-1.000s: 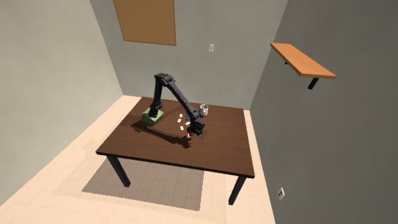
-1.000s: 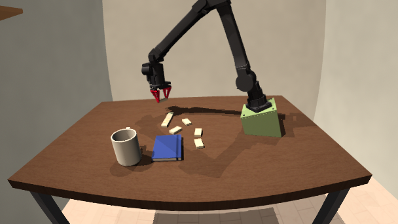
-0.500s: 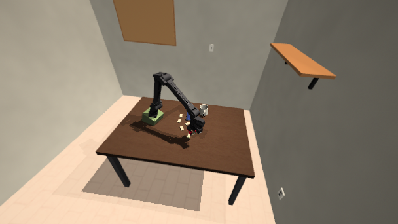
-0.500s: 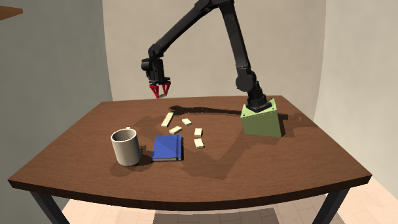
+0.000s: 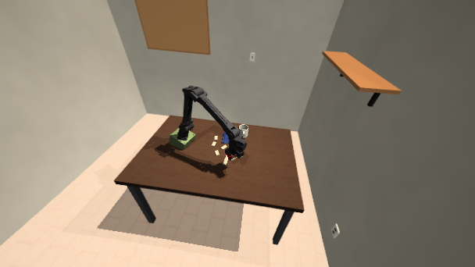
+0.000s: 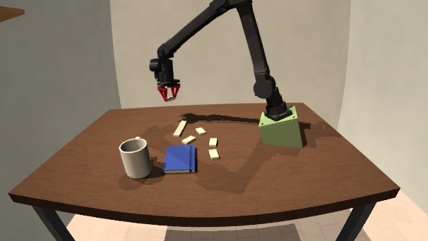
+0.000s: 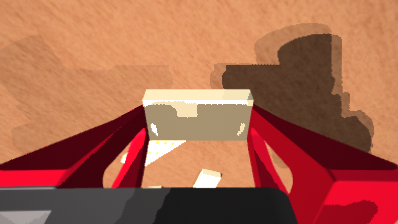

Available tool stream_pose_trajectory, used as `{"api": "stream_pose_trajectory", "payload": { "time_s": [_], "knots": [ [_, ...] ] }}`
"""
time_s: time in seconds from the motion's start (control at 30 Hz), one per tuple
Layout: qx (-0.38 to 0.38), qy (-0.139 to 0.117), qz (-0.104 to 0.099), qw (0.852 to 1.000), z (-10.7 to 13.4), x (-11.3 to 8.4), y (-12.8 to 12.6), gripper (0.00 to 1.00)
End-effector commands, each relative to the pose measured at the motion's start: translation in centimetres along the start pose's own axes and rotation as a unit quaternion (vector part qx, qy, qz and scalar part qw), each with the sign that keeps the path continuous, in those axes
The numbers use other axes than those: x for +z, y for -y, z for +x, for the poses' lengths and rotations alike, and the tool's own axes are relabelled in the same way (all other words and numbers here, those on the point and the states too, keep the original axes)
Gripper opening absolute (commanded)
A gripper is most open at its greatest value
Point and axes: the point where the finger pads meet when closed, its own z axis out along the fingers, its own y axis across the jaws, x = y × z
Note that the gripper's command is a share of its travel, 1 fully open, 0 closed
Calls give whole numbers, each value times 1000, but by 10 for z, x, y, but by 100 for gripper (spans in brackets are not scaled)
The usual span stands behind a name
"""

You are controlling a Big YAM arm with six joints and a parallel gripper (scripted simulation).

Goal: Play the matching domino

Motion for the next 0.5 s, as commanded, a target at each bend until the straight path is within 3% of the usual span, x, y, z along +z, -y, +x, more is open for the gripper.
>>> {"api": "stream_pose_trajectory", "payload": {
  "time_s": [0.0, 0.13, 0.37, 0.4, 0.47],
  "knots": [
    [-1, 28, -9, 1000, -17, -26, -4, 51],
    [-1, 45, -15, 999, -28, -42, -6, 51],
    [-1, 45, -15, 999, -28, -42, -6, 51],
    [-23, 8, -3, 1000, -1, -8, -8, 51],
    [-68, 17, -5, 998, -1, -15, -21, 51]
  ]
}}
